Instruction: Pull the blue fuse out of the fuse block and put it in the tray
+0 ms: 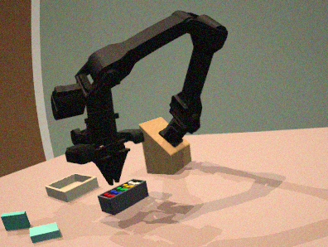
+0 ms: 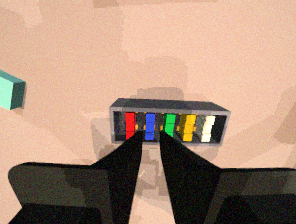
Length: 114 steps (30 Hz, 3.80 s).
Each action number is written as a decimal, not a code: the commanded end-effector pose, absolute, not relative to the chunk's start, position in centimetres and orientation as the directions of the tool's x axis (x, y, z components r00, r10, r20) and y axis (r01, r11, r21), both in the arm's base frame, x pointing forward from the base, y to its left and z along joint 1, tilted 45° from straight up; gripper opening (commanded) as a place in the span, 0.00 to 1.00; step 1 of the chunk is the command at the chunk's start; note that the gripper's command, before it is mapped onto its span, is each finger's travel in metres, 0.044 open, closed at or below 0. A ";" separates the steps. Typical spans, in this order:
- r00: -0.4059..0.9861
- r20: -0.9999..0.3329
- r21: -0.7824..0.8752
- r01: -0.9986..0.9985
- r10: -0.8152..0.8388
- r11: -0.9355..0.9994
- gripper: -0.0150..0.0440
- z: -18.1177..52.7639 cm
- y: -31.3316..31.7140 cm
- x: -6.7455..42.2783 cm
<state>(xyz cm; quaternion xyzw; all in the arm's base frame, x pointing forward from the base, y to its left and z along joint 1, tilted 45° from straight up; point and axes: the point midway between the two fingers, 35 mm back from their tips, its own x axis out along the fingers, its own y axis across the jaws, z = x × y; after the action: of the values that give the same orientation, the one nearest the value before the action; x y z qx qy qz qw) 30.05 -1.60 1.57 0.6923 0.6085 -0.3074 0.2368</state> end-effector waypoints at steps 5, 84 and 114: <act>0.073 -0.711 -0.047 0.987 0.700 -0.151 0.38 1.0 -1.0 30.2; 0.071 -0.712 -0.047 0.988 0.698 -0.149 0.25 1.0 -1.0 30.2; 0.072 -0.712 -0.047 0.987 0.699 -0.150 0.25 2.1 -2.0 30.1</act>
<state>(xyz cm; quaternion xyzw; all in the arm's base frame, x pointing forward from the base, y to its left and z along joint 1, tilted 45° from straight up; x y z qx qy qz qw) 30.10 -1.82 1.94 0.6942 0.6082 -0.3064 0.2331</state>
